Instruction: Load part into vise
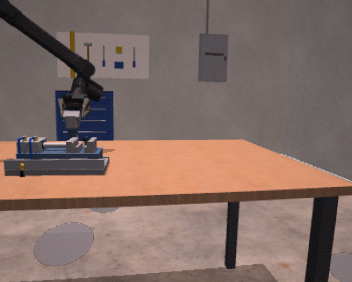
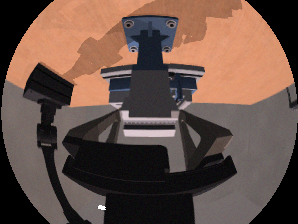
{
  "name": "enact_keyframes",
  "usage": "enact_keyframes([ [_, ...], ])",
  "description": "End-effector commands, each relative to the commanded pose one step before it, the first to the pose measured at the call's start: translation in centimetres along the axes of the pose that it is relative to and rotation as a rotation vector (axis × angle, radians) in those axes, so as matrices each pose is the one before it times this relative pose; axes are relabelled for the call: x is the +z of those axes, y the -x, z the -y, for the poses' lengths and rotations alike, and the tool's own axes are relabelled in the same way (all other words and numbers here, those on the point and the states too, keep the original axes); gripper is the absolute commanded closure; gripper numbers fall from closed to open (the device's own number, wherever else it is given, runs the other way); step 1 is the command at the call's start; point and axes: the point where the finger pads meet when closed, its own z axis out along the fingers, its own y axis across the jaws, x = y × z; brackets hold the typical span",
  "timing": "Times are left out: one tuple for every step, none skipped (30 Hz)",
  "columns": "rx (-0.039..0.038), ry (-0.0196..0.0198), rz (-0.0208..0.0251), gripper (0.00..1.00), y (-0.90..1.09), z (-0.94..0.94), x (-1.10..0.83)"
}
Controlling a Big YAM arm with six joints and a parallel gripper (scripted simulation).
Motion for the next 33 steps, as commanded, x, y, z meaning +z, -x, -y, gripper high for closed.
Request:
enact_keyframes([
  [0.01271, -0.02757, 0.00695, 0.19, 0.394, 0.969, -1.456],
  [0.00000, 0.00000, 0.00000, 0.19, 0.000, 0.000, 0.000],
  [0.00000, 0.00000, 0.00000, 0.19, 0.000, 0.000, 0.000],
  [0.00000, 0.00000, 0.00000, 0.19, 0.000, 0.000, 0.000],
  [0.00000, 0.00000, 0.00000, 0.19, 0.000, 0.000, 0.000],
  [0.00000, 0.00000, 0.00000, 0.19, 0.000, 0.000, 0.000],
  [0.00000, 0.00000, 0.00000, 0.19, 0.000, 0.000, 0.000],
  [0.00000, 0.00000, 0.00000, 0.19, 0.000, 0.000, 0.000],
  [0.00000, 0.00000, 0.00000, 0.19, 0.000, 0.000, 0.000],
  [0.00000, 0.00000, 0.00000, 0.19, 0.000, 0.000, 0.000],
  [0.00000, 0.00000, 0.00000, 0.19, 0.000, 0.000, 0.000],
  [0.00000, 0.00000, 0.00000, 0.19, 0.000, 0.000, 0.000],
  [0.00000, 0.00000, 0.00000, 0.19, 0.000, 0.000, 0.000],
  [0.00000, 0.00000, 0.00000, 0.19, 0.000, 0.000, 0.000],
  [0.00000, 0.00000, 0.00000, 0.19, 0.000, 0.000, 0.000],
  [0.00000, 0.00000, 0.00000, 0.19, 0.000, 0.000, 0.000],
  [0.00000, 0.00000, 0.00000, 0.19, 0.000, 0.000, 0.000],
  [0.00000, 0.00000, 0.00000, 0.19, 0.000, 0.000, 0.000],
  [0.00000, 0.00000, 0.00000, 0.19, 0.000, 0.000, 0.000],
  [0.00000, 0.00000, 0.00000, 0.19, 0.000, 0.000, 0.000],
  [0.00000, 0.00000, 0.00000, 0.19, 0.000, 0.000, 0.000],
  [0.00000, 0.00000, 0.00000, 0.19, 0.000, 0.000, 0.000],
  [0.00000, 0.00000, 0.00000, 0.19, 0.000, 0.000, 0.000],
  [0.00000, 0.00000, 0.00000, 0.19, 0.000, 0.000, 0.000],
  [0.00000, 0.00000, 0.00000, 0.19, 0.000, 0.000, 0.000],
  [0.00000, 0.00000, 0.00000, 0.19, 0.000, 0.000, 0.000],
  [0.00000, 0.00000, 0.00000, 0.19, 0.000, 0.000, 0.000],
  [0.00000, 0.00000, 0.00000, 0.19, 0.000, 0.000, 0.000],
  [0.00000, 0.00000, 0.00000, 1.00, 0.000, 0.000, 0.000],
  [-0.00002, 0.00000, 0.00000, 1.00, 0.000, 0.000, 0.000],
  [0.00000, 0.00000, 0.00000, 1.00, 0.000, 0.000, 0.000],
  [0.00000, 0.00000, 0.00000, 1.00, 0.000, 0.000, 0.000],
  [-0.00118, -0.00003, 0.00107, 1.00, 0.023, 0.005, 0.000],
])
